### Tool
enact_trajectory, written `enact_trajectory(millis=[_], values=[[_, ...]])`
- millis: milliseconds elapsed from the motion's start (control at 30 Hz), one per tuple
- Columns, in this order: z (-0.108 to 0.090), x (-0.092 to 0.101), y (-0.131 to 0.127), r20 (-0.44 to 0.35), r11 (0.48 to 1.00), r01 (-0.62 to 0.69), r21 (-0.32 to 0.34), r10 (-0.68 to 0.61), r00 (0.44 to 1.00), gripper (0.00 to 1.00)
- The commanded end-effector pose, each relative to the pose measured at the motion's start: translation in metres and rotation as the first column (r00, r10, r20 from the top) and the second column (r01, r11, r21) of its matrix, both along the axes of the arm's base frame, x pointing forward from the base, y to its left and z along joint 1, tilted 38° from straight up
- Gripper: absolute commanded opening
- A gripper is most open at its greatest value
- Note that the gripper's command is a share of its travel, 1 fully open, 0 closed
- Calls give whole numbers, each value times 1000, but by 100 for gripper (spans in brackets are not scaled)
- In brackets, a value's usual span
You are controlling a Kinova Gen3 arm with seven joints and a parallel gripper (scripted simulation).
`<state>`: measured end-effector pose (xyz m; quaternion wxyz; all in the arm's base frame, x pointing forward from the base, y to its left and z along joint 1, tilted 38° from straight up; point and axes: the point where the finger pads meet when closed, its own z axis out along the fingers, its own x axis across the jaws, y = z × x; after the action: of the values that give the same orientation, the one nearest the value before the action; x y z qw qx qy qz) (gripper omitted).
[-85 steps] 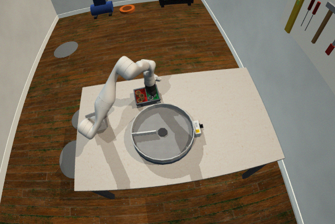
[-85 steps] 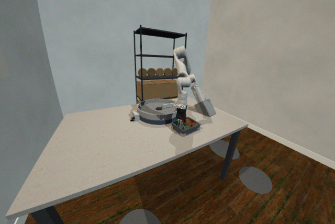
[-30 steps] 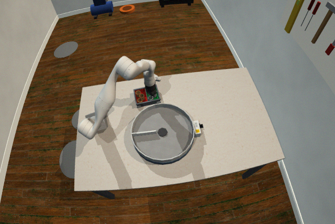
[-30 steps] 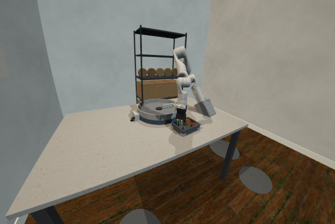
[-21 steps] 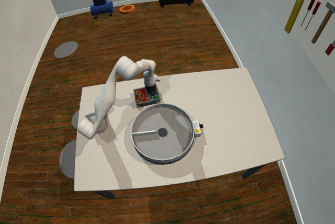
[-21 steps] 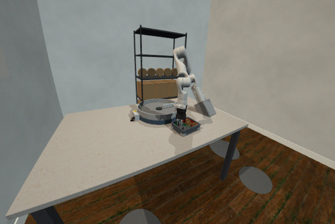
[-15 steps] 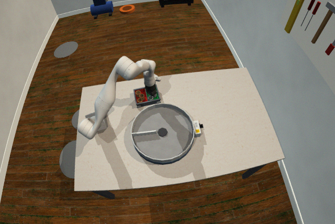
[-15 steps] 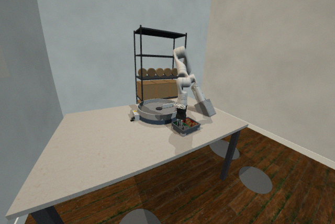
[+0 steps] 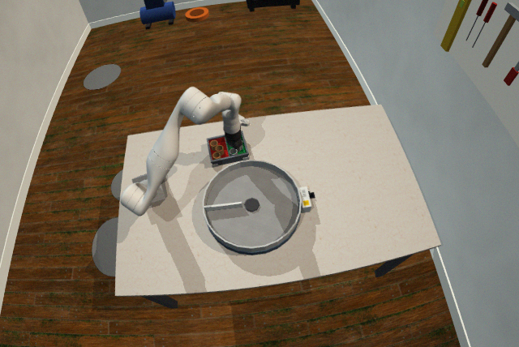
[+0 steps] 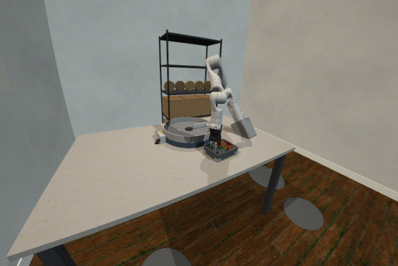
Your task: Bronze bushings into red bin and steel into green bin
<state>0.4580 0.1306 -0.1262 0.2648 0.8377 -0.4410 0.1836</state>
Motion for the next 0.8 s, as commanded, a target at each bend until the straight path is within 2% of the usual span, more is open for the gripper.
enact_trajectory(millis=[0, 767], values=[[1, 0, 1, 1, 1000, -1, 2, 1, 1000, 47], [3, -3, 4, 5, 1000, 0, 0, 0, 1000, 47]])
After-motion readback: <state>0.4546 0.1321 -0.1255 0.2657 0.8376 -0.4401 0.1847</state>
